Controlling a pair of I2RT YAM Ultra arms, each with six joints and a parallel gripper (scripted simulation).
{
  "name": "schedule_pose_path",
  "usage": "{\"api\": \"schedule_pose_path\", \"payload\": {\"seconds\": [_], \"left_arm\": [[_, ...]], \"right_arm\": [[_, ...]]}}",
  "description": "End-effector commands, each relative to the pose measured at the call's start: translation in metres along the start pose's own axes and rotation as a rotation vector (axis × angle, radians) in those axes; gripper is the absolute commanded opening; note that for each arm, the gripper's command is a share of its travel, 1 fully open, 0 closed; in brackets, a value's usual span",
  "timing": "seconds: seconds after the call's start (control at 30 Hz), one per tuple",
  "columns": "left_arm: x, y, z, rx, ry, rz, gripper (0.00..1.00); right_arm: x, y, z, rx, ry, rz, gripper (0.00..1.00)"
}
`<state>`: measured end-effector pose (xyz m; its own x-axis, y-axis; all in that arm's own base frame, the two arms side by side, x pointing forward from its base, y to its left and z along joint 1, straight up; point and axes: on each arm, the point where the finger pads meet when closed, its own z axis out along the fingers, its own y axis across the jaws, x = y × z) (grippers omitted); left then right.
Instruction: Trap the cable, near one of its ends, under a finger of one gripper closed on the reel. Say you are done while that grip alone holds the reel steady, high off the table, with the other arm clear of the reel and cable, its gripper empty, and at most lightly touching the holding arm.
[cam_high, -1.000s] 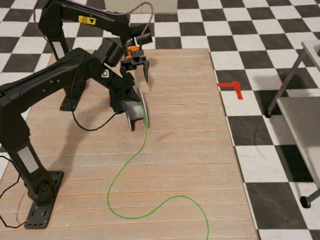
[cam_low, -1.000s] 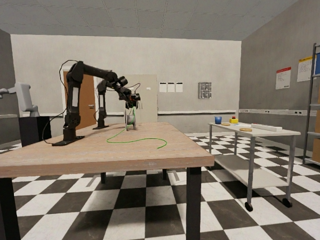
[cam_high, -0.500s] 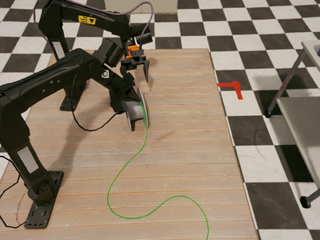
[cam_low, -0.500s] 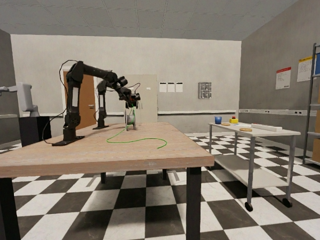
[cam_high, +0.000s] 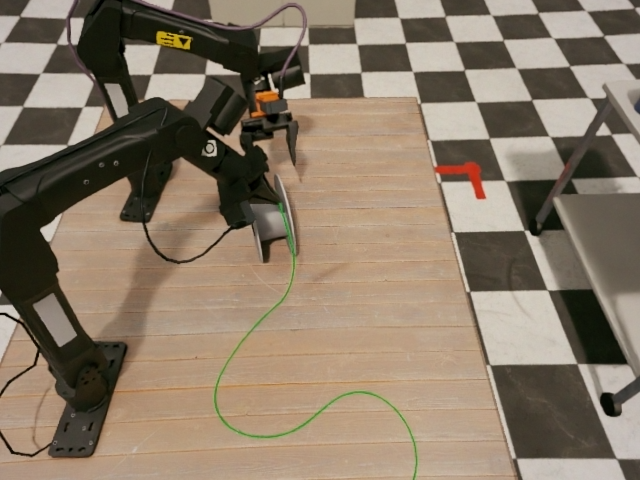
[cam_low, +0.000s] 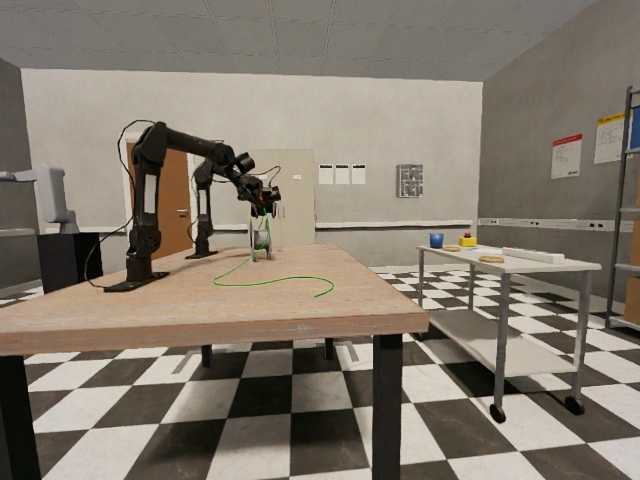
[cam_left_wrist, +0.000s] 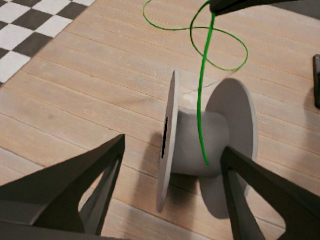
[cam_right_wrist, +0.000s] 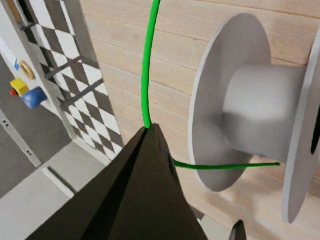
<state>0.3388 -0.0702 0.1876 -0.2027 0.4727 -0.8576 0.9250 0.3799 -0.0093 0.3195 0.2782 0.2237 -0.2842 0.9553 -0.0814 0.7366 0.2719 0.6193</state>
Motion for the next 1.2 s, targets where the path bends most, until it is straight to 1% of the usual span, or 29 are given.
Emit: {"api": "schedule_pose_path", "payload": {"seconds": [0.0,0.07,0.13,0.6,0.93,1.0,1.07,1.17], "left_arm": [[-0.007,-0.004,0.001,0.007,-0.025,0.013,0.75],[-0.007,-0.004,0.001,0.007,-0.025,0.013,0.75],[-0.006,-0.003,0.002,0.008,-0.025,0.013,0.75],[-0.004,-0.004,0.004,0.013,-0.024,0.005,0.75],[-0.006,-0.005,0.003,0.014,-0.024,0.005,0.75],[-0.003,-0.003,0.001,0.007,-0.023,-0.001,0.75],[-0.002,-0.003,0.000,0.006,-0.023,-0.002,0.75],[-0.002,-0.002,-0.001,0.005,-0.022,-0.002,0.75]], "right_arm": [[-0.002,0.007,-0.016,-0.041,0.006,0.009,0.00],[-0.004,0.003,-0.012,-0.035,0.000,0.010,0.00],[-0.003,0.010,-0.017,-0.054,0.009,0.020,0.00],[-0.006,0.009,-0.012,-0.051,0.003,0.025,0.00],[-0.008,0.018,-0.016,-0.066,0.005,0.041,0.00],[-0.008,0.021,-0.015,-0.067,0.004,0.044,0.00],[-0.005,0.015,-0.009,-0.047,-0.002,0.030,0.00],[-0.004,0.016,-0.004,-0.040,-0.007,0.030,0.00]]}}
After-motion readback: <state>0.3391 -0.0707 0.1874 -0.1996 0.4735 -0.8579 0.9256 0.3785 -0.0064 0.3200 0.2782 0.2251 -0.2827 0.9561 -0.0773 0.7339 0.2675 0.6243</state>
